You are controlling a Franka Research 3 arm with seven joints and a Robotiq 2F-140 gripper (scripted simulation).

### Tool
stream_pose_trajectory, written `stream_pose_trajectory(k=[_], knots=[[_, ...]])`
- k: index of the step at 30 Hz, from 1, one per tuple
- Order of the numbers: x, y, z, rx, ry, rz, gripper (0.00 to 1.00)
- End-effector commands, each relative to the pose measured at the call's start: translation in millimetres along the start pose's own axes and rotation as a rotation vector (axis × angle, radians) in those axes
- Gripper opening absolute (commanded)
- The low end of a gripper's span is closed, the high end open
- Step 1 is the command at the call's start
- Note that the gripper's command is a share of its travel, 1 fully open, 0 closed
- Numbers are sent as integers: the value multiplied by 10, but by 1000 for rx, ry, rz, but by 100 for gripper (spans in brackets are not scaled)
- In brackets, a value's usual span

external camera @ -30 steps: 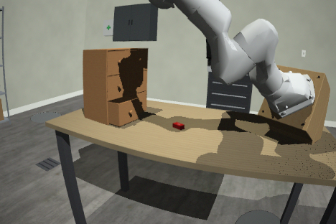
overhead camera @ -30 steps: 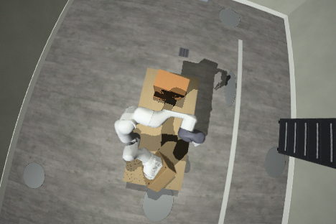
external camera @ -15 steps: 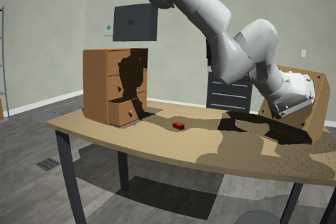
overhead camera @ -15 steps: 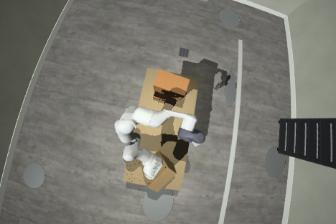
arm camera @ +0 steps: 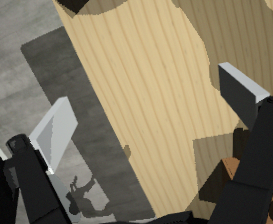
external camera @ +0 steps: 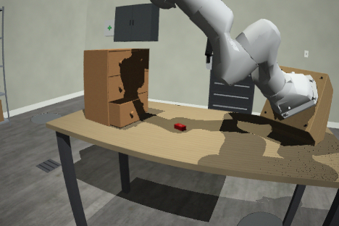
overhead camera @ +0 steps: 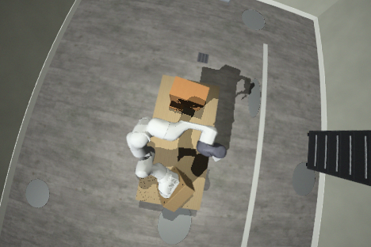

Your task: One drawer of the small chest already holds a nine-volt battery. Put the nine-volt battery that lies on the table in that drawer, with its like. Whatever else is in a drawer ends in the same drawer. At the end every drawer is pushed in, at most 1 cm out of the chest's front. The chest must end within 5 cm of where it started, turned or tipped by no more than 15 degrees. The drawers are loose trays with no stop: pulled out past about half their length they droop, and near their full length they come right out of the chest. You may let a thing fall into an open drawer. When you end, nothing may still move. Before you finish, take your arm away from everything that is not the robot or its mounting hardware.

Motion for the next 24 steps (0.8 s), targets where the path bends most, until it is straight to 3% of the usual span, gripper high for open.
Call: stream_pose_trajectory(k=[1, 11, 17, 24], knots=[[0, 0, 1, 0, 0, 0, 100], [0, -1, 12, 1, 0, -2, 100], [1, -2, 162, 5, 2, -8, 100], [2, -5, 827, 5, 2, -8, 100]])
Point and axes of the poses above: the point where the finger pads meet when closed, its own z axis back along the fingers, its own y axis across the jaws, x = y × z, the point moved 2 cm from there along z, back along the fingers, and after that the axes turned 14 degrees about z, right-handed, at the moved point
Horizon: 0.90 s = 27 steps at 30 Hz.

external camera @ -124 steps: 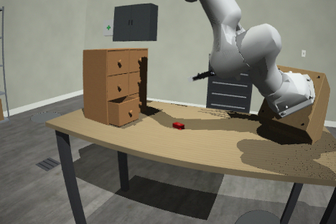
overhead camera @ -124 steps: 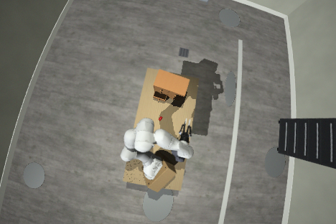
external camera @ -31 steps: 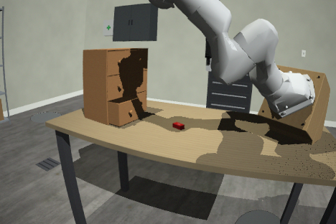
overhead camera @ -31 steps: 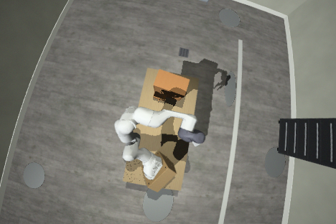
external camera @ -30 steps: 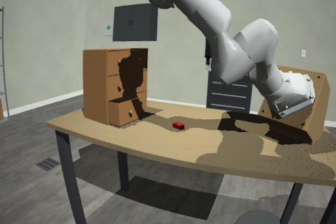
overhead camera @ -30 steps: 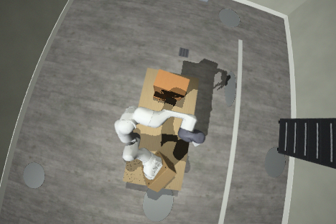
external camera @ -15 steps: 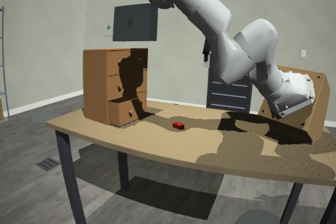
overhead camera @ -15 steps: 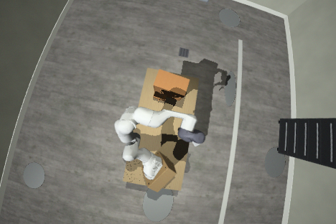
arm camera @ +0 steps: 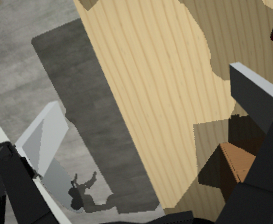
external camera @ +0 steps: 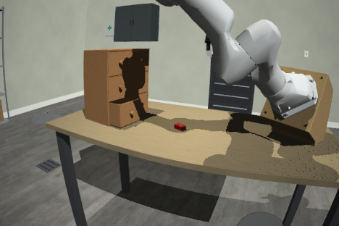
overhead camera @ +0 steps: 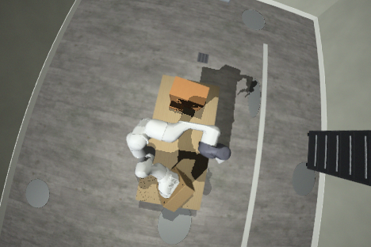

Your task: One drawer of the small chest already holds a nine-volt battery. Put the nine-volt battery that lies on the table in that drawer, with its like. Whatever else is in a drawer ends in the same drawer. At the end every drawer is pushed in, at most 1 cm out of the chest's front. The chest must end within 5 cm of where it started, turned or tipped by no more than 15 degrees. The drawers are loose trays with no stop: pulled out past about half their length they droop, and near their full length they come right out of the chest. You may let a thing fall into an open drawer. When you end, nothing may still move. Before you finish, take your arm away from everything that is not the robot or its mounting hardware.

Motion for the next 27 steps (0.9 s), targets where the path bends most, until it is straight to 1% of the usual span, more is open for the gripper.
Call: stream_pose_trajectory(k=[1, 5, 8, 10, 12, 15, 20, 23, 25, 27], knots=[[-16, 76, 338, 29, -3, -24, 100], [-17, 66, 698, 29, -3, -24, 100], [-17, 60, 890, 29, -3, -24, 100], [-17, 60, 890, 29, -3, -24, 100], [-18, 58, 973, 29, -3, -24, 100], [-18, 56, 1036, 29, -3, -24, 100], [-14, 63, 1048, 29, -3, -24, 100], [37, 152, 1050, 29, -3, -24, 100], [117, 293, 1055, 29, -3, -24, 100], [117, 293, 1055, 29, -3, -24, 100]])
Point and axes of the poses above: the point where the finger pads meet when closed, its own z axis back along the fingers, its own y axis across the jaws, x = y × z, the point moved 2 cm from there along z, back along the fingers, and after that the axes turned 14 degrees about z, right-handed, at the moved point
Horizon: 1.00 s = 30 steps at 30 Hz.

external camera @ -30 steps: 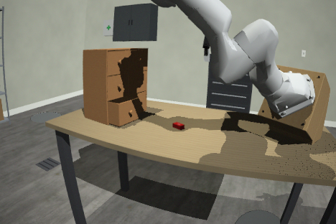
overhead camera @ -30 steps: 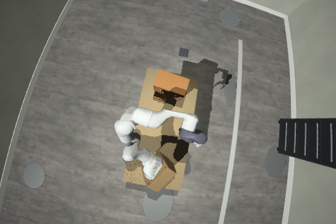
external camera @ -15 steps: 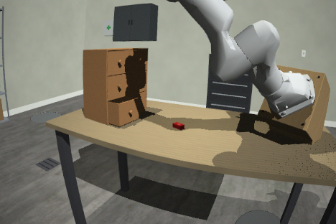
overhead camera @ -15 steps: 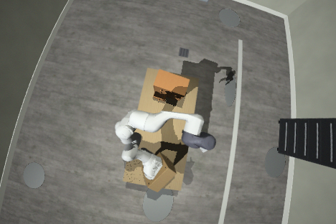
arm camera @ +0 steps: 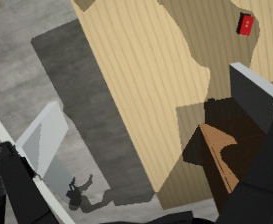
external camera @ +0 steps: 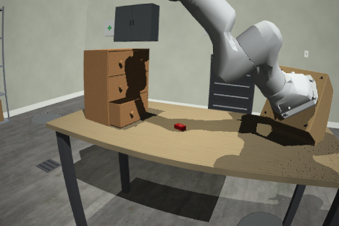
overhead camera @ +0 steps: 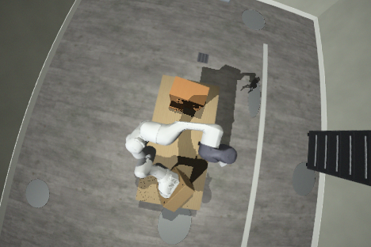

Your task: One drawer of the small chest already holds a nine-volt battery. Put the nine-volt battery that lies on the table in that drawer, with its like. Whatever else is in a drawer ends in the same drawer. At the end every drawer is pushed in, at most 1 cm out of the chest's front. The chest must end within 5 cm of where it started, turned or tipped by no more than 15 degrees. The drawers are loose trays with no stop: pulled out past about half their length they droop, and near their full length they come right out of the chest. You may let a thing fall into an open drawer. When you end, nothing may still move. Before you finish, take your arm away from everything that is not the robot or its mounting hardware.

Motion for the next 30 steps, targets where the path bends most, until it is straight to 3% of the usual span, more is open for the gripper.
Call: stream_pose_trajectory(k=[1, 5, 6, 8, 11, 13, 14, 15, 17, 19, 22, 24, 30], knots=[[94, 189, 4, 7, 2, -17, 100], [408, 749, 8, 7, 2, -17, 100], [408, 749, 8, 7, 2, -17, 100], [609, 1108, 10, 7, 2, -17, 100], [716, 1299, 11, 7, 2, -17, 100], [936, 1692, 14, 7, 2, -17, 100], [936, 1692, 14, 7, 2, -17, 100], [1046, 1889, 15, 7, 2, -17, 100], [1046, 1889, 15, 7, 2, -17, 100], [1257, 2266, 17, 7, 2, -17, 100], [1355, 2441, 19, 7, 2, -17, 100], [1525, 2744, 21, 7, 2, -17, 100], [1731, 3113, 23, 7, 2, -17, 100]])
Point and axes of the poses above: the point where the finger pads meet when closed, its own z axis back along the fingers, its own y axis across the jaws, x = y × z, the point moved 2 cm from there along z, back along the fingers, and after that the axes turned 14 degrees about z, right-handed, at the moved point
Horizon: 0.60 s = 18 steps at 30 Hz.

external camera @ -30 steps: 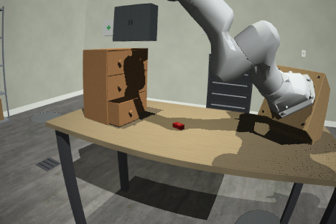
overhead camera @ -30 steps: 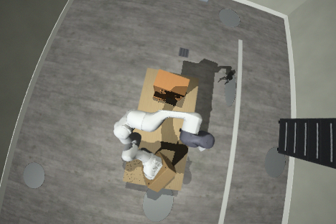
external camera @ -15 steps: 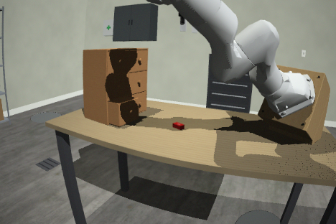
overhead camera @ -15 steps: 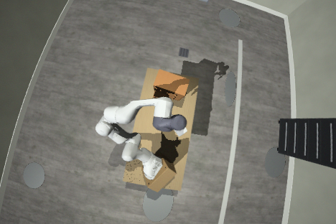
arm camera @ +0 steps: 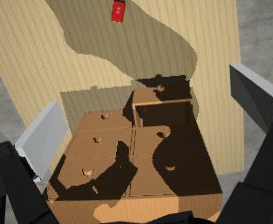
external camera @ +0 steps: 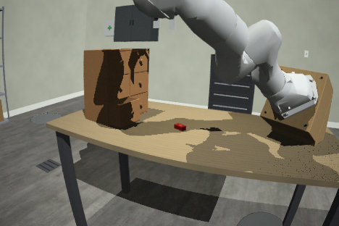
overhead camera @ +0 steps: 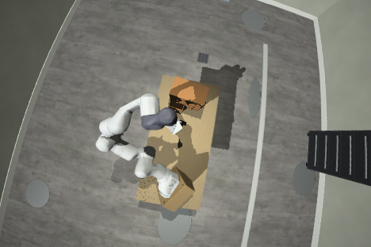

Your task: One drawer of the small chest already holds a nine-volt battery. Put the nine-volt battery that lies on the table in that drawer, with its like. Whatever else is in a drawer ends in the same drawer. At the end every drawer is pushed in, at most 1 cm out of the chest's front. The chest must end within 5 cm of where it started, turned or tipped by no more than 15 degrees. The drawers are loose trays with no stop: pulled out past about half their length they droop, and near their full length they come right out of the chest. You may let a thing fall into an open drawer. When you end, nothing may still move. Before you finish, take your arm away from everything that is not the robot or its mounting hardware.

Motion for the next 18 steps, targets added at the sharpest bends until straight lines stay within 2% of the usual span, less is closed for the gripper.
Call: stream_pose_trajectory(k=[1, 10, 14, 18], knots=[[118, 237, -30, 34, -7, -116, 100], [179, 218, -90, 36, 8, -91, 100], [340, 165, -253, 43, 47, -24, 100], [591, 84, -507, 53, 108, 80, 100]])
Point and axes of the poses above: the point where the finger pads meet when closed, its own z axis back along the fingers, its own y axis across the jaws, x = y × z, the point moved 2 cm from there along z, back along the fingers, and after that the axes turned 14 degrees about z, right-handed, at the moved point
